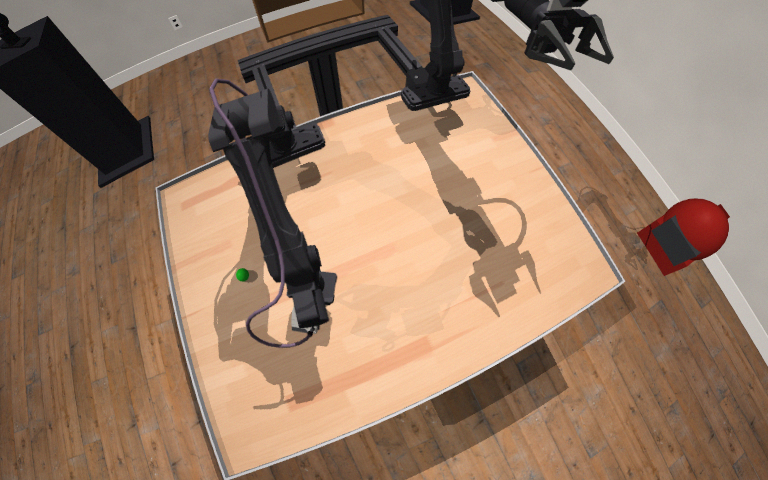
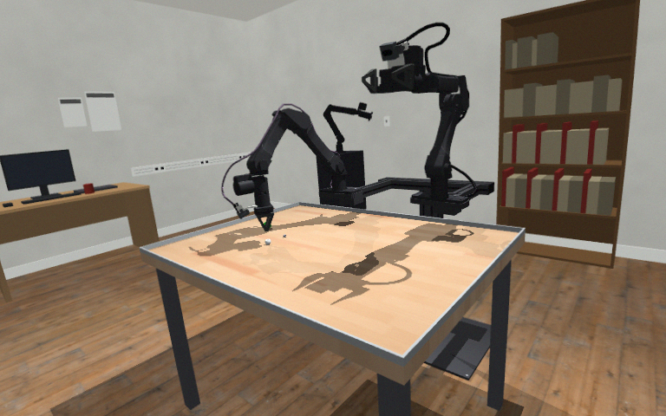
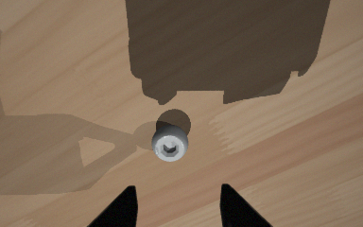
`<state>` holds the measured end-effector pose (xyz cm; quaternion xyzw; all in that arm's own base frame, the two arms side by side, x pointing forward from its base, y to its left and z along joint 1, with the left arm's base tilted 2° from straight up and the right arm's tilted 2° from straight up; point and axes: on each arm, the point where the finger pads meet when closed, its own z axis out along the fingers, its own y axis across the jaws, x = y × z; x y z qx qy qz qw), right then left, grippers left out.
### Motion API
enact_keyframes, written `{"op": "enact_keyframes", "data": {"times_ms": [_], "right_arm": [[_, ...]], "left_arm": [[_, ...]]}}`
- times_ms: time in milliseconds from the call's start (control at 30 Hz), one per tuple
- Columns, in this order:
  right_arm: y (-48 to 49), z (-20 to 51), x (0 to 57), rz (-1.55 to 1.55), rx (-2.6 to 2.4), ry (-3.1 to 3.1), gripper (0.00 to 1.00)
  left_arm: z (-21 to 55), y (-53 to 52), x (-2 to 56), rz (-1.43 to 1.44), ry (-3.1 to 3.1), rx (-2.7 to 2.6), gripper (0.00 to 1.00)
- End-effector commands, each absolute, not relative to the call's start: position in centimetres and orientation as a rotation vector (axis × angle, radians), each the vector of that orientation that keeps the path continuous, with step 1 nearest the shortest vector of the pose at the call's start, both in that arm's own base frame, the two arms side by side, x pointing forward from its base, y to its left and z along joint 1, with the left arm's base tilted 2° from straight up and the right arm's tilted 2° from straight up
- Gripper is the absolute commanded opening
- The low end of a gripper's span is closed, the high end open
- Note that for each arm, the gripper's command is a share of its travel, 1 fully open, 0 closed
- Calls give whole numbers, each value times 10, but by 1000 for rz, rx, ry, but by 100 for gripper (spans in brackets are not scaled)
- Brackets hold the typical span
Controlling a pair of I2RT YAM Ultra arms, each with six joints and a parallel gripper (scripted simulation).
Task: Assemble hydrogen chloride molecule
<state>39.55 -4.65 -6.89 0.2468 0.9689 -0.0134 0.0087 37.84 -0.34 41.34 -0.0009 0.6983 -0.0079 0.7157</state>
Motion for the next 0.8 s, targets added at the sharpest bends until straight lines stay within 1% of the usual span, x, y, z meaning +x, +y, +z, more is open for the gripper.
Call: {"op": "enact_keyframes", "data": {"times_ms": [0,333,633,767], "right_arm": [[-41,-51,412,-55,786,2977,42],[-42,-48,422,-30,727,2956,42],[-40,-69,398,-43,739,3029,42],[-41,-62,404,-37,736,3007,42]], "left_arm": [[447,-8,366,-24,1465,14,100],[447,-8,366,-24,1465,14,100],[447,-8,366,-24,1465,14,100],[447,-8,366,-24,1465,14,100]]}}
